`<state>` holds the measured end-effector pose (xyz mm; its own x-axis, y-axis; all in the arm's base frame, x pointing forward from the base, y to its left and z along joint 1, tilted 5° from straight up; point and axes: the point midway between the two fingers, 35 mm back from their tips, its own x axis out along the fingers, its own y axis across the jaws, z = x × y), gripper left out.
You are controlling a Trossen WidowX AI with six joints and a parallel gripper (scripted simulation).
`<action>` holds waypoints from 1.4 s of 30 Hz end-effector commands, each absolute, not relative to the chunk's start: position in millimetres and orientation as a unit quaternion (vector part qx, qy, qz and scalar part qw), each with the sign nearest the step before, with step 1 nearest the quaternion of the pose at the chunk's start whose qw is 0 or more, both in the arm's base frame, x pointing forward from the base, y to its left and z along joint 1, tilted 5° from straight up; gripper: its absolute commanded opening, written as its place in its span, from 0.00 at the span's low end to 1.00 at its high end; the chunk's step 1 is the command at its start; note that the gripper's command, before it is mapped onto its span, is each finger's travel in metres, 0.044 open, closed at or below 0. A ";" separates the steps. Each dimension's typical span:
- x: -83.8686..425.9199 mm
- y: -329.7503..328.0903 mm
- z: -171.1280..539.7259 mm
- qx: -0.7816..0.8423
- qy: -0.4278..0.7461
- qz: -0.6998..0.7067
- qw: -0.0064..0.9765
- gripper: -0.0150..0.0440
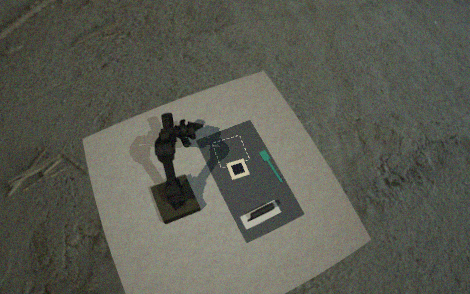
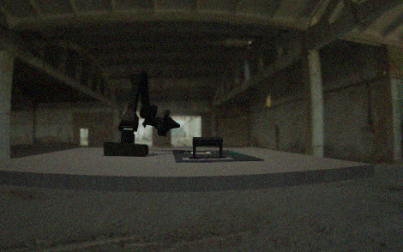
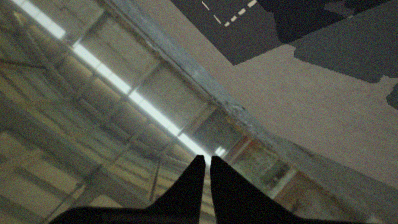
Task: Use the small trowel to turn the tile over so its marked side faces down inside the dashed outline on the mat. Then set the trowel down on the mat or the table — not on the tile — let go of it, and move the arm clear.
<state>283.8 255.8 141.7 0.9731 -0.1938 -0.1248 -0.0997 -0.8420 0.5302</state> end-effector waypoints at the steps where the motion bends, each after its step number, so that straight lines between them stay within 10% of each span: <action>1: 283.8 255.7 141.7 0.956 -0.077 -0.087 0.270 0.25; 11: 283.8 255.7 141.7 0.956 -0.077 -0.087 0.270 0.25; 15: 283.8 255.7 141.7 0.956 -0.077 -0.087 0.270 0.42; 36: 283.8 255.7 141.7 0.956 -0.077 -0.087 0.270 0.42; 42: 283.8 255.7 141.7 0.956 -0.077 -0.087 0.270 0.25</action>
<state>283.8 255.8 141.7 0.9731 -0.1938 -0.1248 -0.0997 -0.8420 0.5301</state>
